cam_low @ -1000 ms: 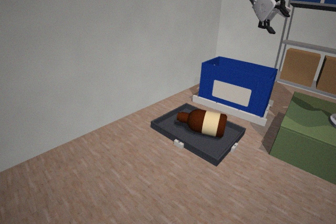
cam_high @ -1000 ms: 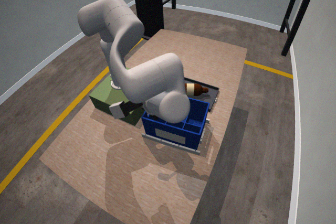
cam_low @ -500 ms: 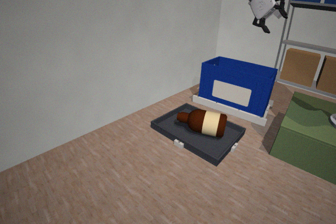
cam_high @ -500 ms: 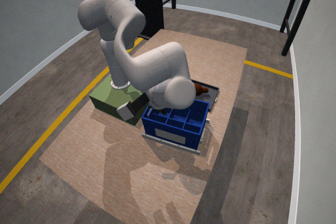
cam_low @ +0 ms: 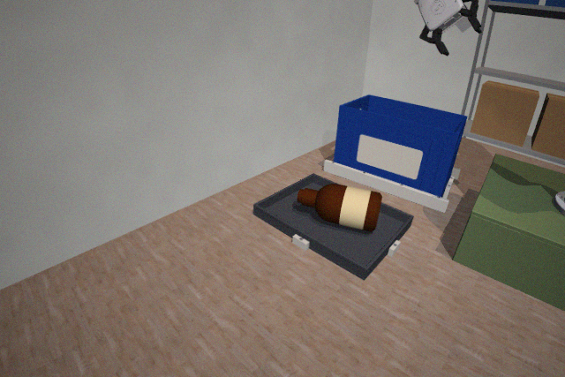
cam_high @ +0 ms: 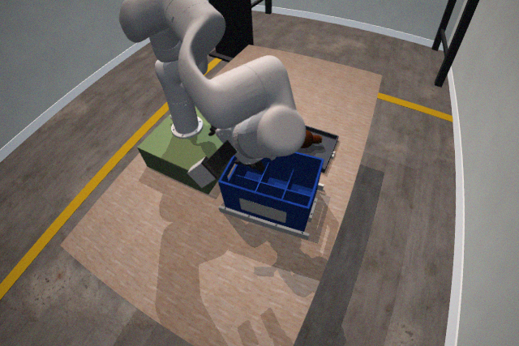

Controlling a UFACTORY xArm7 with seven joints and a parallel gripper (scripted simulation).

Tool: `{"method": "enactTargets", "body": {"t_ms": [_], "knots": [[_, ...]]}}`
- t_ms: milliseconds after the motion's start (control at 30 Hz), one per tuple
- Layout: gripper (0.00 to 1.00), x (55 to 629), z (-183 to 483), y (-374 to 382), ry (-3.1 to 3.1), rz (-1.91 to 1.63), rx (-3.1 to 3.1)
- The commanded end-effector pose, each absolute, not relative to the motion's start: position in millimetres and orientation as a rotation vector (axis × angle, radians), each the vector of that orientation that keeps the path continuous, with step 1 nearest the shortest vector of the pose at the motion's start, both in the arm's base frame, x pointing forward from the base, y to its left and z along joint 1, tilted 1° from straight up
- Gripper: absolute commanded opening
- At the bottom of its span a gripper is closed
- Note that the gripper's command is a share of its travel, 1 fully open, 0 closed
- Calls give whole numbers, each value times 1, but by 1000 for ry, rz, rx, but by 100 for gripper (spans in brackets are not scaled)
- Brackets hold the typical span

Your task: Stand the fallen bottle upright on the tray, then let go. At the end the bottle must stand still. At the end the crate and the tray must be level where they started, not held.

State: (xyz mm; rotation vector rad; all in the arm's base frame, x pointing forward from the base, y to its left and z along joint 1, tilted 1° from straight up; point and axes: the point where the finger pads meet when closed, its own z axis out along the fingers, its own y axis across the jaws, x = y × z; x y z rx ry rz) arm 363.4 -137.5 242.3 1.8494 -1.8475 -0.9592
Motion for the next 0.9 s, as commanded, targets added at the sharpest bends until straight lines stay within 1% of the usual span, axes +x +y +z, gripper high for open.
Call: {"method": "enactTargets", "body": {"t_ms": [0,167,233,333,733,800,867], "knots": [[100,364,243,-138,-1848,-952,1863],[100,364,243,-138,-1848,-952,1863],[100,370,242,-125,-1749,-896,2073],[100,372,242,-121,-1713,-876,2136],[100,372,242,-121,-1708,-873,2144],[100,378,241,-108,-1578,-802,2339],[100,379,241,-106,-1556,-791,2367]]}}
